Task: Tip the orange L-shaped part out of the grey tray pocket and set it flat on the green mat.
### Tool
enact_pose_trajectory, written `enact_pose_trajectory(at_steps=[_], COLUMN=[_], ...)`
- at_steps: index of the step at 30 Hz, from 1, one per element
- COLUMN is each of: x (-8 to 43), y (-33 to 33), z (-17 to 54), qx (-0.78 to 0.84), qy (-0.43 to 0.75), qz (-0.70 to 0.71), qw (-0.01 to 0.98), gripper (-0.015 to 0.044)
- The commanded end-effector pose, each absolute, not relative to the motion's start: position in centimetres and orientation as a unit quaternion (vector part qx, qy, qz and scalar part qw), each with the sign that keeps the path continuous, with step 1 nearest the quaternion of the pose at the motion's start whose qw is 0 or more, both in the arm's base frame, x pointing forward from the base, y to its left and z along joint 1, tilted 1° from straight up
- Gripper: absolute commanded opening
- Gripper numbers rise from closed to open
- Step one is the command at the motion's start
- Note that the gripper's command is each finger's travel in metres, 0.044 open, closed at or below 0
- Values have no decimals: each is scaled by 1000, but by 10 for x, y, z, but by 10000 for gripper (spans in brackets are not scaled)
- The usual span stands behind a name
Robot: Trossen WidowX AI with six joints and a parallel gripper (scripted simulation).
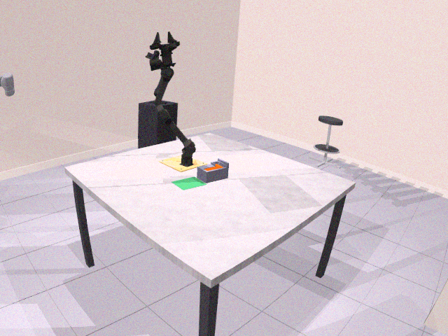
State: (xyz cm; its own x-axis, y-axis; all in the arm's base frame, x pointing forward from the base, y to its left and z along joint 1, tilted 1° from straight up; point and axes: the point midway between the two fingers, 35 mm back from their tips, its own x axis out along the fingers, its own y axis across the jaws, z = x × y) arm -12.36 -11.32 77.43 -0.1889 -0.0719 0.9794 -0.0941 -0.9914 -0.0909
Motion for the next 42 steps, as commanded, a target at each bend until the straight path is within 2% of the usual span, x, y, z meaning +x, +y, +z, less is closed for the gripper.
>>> enact_pose_trajectory(at_steps=[1, 7, 9, 17, 25, 35, 42], x=[-121, -56, -47, 52, 163, 278, 327], y=[-111, -38, -31, 52, 106, 121, 110], z=[774, 777, 776, 748, 683, 562, 454], qx=[639, 699, 705, 726, 706, 612, 499], qy=[-70, -62, -57, -65, -28, 64, 182], qz=[766, 697, 690, 574, 425, 223, 89], qw=[15, 146, 153, 373, 567, 756, 843], gripper=[374, 216, 180, 180, 180, 180, 180])
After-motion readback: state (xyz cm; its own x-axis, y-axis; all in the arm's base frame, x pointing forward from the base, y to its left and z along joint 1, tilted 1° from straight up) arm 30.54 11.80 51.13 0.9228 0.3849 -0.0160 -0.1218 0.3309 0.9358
